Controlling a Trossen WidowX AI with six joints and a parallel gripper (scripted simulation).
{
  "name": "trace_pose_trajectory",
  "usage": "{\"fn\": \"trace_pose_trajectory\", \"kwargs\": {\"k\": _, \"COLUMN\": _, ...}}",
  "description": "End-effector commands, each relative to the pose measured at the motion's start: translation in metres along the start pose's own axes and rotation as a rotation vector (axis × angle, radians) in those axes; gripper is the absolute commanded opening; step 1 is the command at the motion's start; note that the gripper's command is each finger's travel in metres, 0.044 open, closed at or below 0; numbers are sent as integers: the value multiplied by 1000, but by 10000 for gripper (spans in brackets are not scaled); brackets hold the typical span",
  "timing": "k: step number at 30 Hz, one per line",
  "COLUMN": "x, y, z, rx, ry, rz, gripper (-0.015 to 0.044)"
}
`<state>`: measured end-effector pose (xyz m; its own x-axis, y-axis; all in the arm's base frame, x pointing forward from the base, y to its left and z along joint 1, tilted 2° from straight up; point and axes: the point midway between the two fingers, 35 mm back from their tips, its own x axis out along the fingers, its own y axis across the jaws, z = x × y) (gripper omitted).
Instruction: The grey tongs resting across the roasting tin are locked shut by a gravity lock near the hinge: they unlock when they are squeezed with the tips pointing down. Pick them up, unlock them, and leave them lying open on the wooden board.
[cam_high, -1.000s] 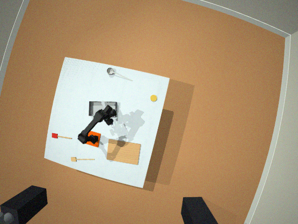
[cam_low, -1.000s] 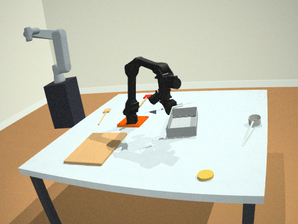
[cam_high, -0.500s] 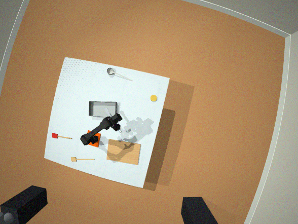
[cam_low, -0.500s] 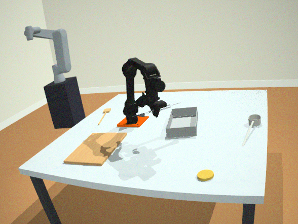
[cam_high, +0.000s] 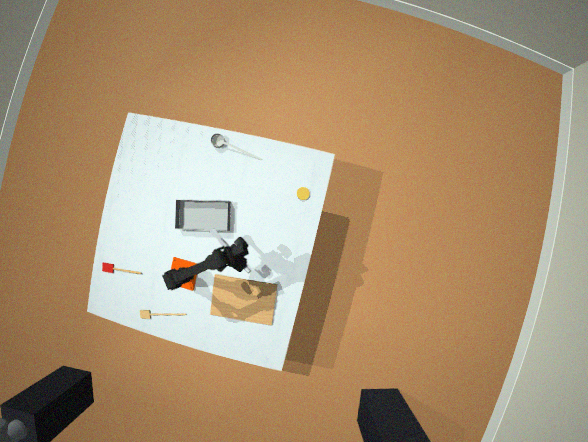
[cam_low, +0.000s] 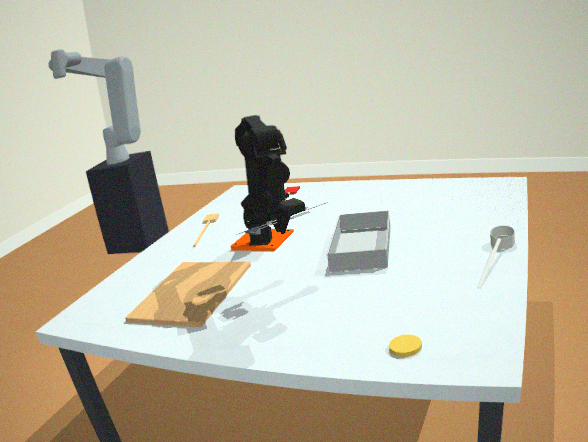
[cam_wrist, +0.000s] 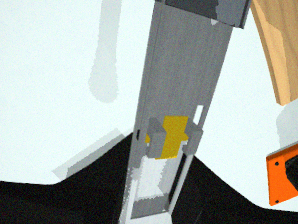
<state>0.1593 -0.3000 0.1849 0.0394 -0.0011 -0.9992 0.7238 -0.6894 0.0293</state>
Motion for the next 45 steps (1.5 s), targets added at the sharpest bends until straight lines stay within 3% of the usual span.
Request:
{"fn": "trace_pose_trajectory", "kwargs": {"k": 1, "x": -3, "y": 1, "z": 3, "rx": -24, "ry": -2, "rz": 9, "gripper": -150}}
{"fn": "trace_pose_trajectory", "kwargs": {"k": 22, "x": -4, "y": -49, "z": 109, "rx": -281, "ry": -17, "rz": 0, "gripper": -150}}
{"fn": "trace_pose_trajectory", "kwargs": {"k": 45, "x": -6, "y": -151, "z": 206, "rx": -588, "ry": -22, "rz": -15, "gripper": -150}}
